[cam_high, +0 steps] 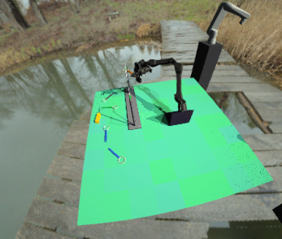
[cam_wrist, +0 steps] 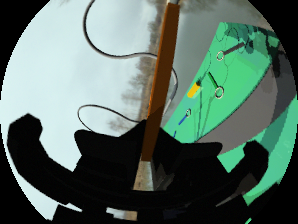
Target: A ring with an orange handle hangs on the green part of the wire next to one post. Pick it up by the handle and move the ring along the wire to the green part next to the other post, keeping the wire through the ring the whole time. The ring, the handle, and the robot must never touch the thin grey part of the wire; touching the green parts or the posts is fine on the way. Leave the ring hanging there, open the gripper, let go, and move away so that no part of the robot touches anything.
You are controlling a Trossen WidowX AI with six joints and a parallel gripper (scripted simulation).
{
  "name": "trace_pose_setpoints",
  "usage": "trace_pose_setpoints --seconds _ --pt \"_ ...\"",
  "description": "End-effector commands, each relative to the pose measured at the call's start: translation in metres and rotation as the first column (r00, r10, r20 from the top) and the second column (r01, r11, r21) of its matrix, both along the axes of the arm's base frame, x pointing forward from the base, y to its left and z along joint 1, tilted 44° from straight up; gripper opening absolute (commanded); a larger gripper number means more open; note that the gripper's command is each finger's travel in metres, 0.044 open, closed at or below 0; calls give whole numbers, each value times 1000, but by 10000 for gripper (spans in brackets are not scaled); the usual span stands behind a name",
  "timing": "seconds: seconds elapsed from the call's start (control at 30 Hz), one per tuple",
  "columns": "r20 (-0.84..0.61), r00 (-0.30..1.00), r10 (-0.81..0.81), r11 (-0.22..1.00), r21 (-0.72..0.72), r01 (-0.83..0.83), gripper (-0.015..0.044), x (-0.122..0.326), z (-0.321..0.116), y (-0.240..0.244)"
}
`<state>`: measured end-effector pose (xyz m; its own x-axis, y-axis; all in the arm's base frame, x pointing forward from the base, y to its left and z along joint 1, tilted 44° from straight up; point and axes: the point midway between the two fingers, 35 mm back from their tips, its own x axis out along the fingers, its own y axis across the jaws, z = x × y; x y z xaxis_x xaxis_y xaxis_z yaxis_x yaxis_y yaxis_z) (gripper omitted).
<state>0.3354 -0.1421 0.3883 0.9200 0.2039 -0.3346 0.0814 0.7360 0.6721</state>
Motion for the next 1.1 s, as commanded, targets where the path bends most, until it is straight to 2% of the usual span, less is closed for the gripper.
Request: trace_pose_setpoints --seconds 0.0,1.07 --pt "15 1000 12 999 37 -13 -150 1 7 8" --pt "32 999 10 985 172 -15 -150 2 26 25"
